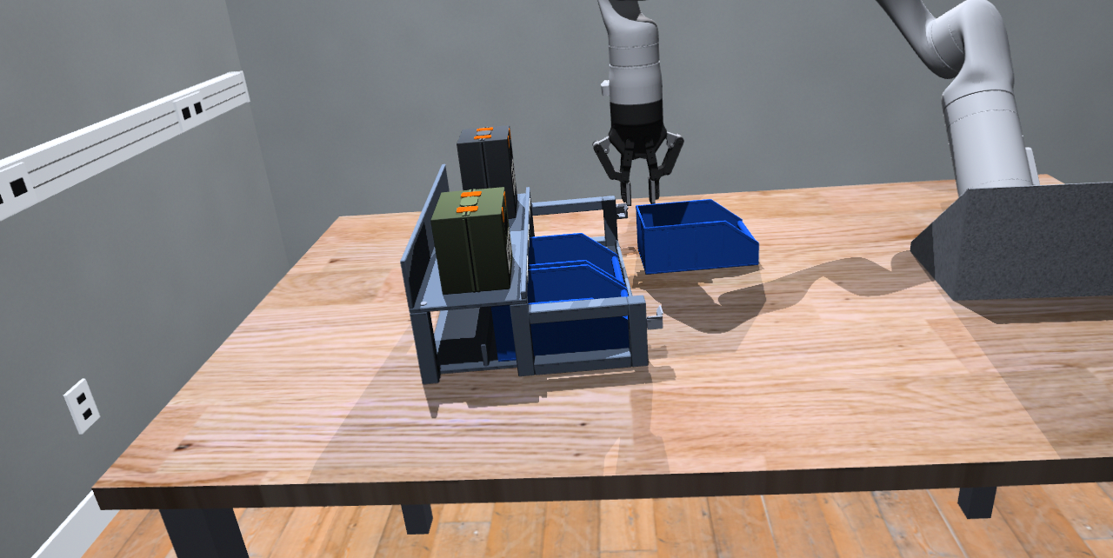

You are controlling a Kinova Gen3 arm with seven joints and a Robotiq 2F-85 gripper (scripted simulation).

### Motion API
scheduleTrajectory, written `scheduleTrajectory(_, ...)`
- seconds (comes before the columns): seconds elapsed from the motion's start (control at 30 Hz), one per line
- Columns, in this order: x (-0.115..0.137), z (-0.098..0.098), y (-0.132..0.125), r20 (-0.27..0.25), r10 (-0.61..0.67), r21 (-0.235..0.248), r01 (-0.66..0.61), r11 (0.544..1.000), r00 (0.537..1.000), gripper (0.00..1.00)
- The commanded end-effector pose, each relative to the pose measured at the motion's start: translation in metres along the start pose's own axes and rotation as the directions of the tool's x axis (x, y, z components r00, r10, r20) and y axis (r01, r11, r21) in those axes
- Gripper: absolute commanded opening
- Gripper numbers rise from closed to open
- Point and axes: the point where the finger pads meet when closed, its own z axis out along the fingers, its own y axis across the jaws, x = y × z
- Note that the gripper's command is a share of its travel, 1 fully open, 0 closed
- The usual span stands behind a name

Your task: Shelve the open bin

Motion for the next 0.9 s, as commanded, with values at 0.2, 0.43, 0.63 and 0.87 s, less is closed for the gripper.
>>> scheduleTrajectory(0.2, 0.000, 0.009, -0.001, 0.001, 0.000, 0.002, 0.000, 1.000, 1.000, 0.39)
scheduleTrajectory(0.43, 0.000, 0.009, -0.001, 0.001, 0.000, 0.002, 0.000, 1.000, 1.000, 0.39)
scheduleTrajectory(0.63, 0.000, 0.013, -0.001, 0.001, 0.000, 0.002, 0.000, 1.000, 1.000, 0.39)
scheduleTrajectory(0.87, 0.000, 0.019, -0.001, 0.001, 0.000, 0.002, 0.000, 1.000, 1.000, 0.39)
